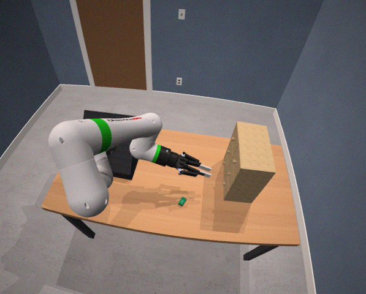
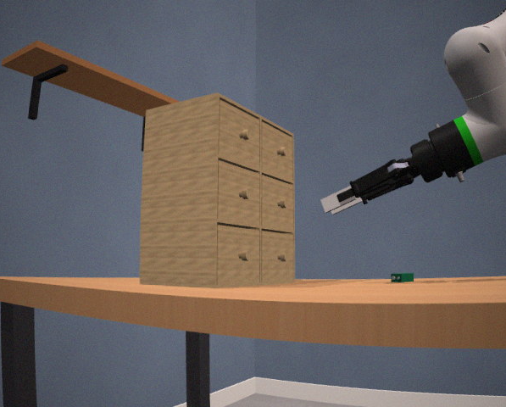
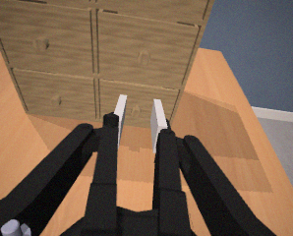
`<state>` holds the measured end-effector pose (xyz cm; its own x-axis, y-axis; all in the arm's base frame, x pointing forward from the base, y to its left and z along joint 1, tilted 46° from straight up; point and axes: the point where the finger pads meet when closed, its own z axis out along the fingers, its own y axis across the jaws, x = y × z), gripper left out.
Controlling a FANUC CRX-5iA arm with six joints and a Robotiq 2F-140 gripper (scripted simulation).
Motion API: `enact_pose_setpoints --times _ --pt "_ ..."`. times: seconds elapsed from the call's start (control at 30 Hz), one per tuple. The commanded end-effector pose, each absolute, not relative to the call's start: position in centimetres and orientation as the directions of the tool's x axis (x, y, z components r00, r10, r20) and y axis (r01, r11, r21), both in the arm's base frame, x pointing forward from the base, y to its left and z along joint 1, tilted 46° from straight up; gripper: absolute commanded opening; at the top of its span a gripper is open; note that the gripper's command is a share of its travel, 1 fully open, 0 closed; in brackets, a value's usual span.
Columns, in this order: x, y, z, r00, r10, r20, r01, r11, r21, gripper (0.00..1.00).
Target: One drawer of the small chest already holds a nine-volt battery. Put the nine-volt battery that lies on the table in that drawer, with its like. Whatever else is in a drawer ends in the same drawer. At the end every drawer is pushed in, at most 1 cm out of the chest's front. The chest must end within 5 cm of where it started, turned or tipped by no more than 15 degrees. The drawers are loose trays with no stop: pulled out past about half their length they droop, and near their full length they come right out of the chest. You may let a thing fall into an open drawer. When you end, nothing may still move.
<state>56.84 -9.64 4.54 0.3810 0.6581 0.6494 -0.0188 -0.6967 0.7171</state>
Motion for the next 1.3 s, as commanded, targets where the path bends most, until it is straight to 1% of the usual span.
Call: enact_pose_setpoints --times 0.0,0.53,0.93,1.27 --pt "56.9 -9.6 4.5 0.381 0.658 0.65 -0.019 -0.697 0.717 0.2" --pt "59.3 -12.6 1.8 0.381 0.658 0.65 -0.019 -0.697 0.717 0.2" --pt "62.6 -16.4 -1.9 0.381 0.658 0.65 -0.019 -0.697 0.717 0.2" --pt "62.9 -16.9 -2.4 0.381 0.658 0.65 -0.019 -0.697 0.717 0.2"
